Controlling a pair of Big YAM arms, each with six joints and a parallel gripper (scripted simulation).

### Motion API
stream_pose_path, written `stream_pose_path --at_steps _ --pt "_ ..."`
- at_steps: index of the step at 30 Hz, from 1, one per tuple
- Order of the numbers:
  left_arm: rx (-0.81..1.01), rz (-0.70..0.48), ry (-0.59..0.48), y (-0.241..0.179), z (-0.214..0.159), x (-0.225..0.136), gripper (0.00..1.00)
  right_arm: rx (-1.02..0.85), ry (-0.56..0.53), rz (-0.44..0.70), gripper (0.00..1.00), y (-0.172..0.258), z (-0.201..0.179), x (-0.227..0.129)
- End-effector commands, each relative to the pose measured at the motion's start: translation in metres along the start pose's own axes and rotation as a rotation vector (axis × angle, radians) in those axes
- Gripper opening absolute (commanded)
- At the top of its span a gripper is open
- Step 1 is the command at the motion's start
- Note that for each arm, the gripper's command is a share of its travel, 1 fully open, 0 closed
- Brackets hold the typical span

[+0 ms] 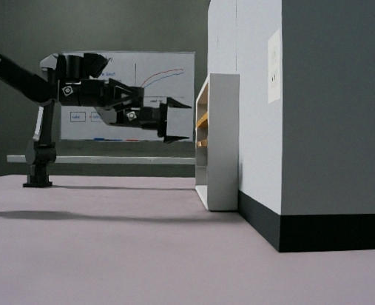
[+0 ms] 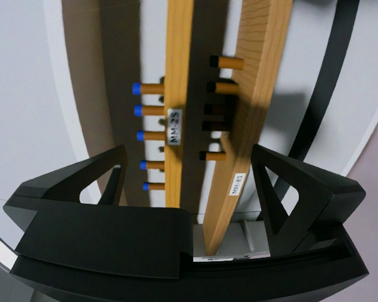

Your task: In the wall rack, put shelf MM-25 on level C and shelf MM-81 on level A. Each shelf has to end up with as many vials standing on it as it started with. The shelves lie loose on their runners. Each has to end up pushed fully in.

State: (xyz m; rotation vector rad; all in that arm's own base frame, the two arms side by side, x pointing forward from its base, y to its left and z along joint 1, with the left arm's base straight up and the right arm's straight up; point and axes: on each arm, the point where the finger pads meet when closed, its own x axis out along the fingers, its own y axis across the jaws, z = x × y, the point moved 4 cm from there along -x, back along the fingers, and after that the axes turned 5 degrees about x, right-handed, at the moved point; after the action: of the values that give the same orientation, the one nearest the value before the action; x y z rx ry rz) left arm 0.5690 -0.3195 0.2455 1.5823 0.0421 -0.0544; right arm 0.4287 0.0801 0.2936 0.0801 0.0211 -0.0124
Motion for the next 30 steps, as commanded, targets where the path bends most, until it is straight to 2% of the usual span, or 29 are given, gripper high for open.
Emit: stream_pose_path --at_steps 1,3,12,20,21,22,25,30 --pt "0.061 0.11 0.021 0.034 0.019 0.027 1.0 0.02 -0.06 0.001 1.0 0.002 0.023 0.004" --pt "0.039 0.109 0.026 0.034 0.017 0.029 1.0 0.02 -0.06 0.001 1.0 0.002 0.023 0.004" --pt "0.07 0.067 0.036 -0.053 -0.052 0.027 1.0 0.02 -0.06 0.001 1.0 0.002 0.023 0.004" --pt "0.071 0.067 0.03 -0.068 -0.066 0.027 1.0 0.02 -0.06 0.001 1.0 0.002 0.023 0.004" --pt "0.067 0.073 0.027 -0.065 -0.064 0.028 0.89 0.041 -0.066 0.003 0.89 0.004 0.027 0.008" --pt "0.061 0.084 0.028 -0.058 -0.065 0.026 0.84 0.07 -0.069 0.01 0.84 0.008 0.029 0.01" --pt "0.051 0.103 0.042 -0.045 -0.091 0.021 0.84 0.188 -0.074 0.02 0.84 0.014 0.026 0.017" --pt "0.057 0.103 0.042 -0.049 -0.152 0.015 0.84 0.457 -0.071 0.03 0.84 0.027 0.004 0.042"
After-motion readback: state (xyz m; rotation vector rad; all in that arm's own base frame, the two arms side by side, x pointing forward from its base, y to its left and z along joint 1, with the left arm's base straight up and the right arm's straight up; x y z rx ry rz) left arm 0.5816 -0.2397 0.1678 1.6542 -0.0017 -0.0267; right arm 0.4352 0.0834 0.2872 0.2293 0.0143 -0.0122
